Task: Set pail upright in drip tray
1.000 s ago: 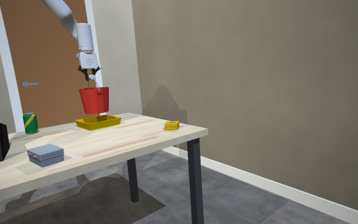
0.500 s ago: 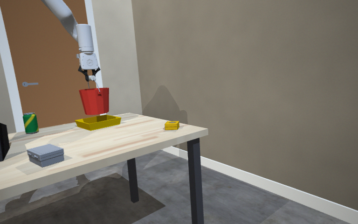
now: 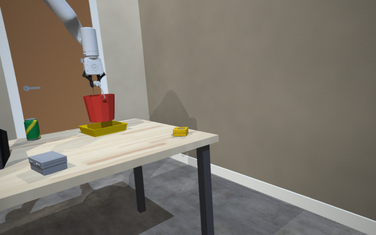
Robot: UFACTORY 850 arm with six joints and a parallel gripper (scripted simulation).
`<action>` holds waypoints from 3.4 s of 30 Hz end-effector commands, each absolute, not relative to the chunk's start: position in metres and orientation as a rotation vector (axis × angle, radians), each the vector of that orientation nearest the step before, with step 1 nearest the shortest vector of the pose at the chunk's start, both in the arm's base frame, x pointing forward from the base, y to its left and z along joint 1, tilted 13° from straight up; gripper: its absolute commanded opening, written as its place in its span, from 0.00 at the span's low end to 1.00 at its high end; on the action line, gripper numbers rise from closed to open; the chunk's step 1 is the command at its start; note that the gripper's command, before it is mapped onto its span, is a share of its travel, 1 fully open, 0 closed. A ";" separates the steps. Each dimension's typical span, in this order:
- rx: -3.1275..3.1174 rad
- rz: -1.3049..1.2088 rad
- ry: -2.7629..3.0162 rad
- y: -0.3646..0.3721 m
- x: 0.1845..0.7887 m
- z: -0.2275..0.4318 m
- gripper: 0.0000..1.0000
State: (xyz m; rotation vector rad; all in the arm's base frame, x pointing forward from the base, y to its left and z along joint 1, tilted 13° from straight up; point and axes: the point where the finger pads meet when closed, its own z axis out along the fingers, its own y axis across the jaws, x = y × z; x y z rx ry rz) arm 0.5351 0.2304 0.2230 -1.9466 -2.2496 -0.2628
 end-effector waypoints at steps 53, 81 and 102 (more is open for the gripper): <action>-1.947 -0.266 -2.250 0.244 0.536 0.167 0.00; -1.947 -0.266 -2.250 0.247 0.536 0.157 0.00; -1.947 -0.266 -2.250 0.247 0.536 0.157 1.00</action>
